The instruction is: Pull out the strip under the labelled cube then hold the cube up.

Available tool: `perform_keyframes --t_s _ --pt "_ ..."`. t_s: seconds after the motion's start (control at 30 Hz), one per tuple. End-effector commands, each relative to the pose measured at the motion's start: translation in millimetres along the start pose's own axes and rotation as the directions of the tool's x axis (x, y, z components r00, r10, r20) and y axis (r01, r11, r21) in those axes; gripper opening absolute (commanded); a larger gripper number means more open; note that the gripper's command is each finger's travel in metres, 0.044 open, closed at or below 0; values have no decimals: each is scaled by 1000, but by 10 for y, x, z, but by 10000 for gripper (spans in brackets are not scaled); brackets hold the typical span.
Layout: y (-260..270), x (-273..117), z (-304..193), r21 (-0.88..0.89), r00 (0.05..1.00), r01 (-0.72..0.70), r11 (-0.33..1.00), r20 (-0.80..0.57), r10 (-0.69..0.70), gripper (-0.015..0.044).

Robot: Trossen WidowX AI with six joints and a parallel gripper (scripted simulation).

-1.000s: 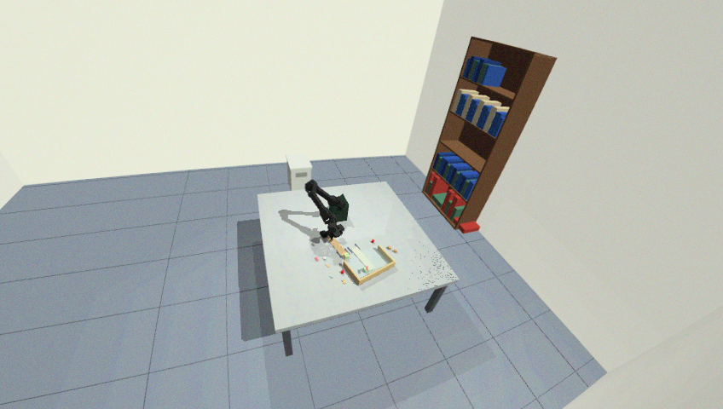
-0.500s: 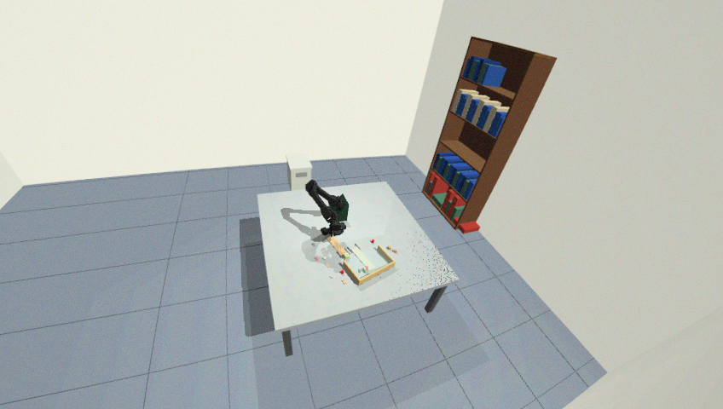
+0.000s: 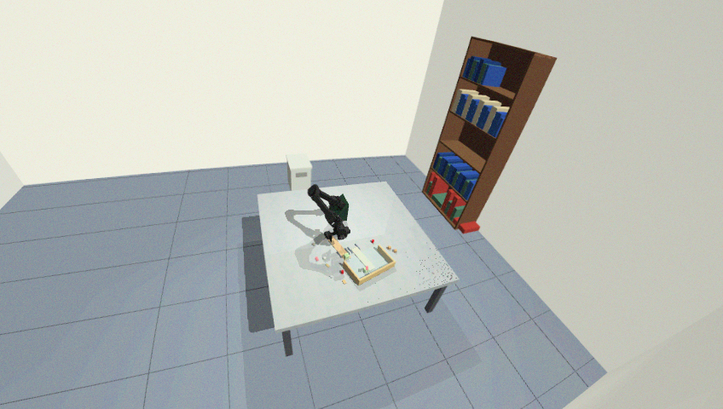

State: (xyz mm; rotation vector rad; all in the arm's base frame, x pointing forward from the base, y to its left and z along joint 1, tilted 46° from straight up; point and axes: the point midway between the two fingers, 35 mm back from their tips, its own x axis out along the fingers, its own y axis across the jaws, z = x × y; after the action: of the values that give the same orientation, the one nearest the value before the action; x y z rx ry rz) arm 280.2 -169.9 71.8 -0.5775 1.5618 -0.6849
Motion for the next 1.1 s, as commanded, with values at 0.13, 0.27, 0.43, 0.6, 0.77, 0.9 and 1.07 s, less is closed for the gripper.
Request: perform_keyframes --t_s 0.13,0.27,0.43,0.6,0.77,0.9,1.07 --pt "39 -34 294 2 1000 4 1000 0 -4 440" --pt "55 -52 438 3 1000 4 1000 0 -4 440" --pt "74 -74 621 4 1000 3 1000 1 -3 440" --pt "94 -96 800 4 1000 3 1000 2 -3 440" --pt "114 -119 983 5 1000 3 1000 2 -3 440" --pt "132 -136 1129 6 1000 3 1000 3 -3 440" --pt "153 -157 1308 6 1000 3 1000 4 -3 440"
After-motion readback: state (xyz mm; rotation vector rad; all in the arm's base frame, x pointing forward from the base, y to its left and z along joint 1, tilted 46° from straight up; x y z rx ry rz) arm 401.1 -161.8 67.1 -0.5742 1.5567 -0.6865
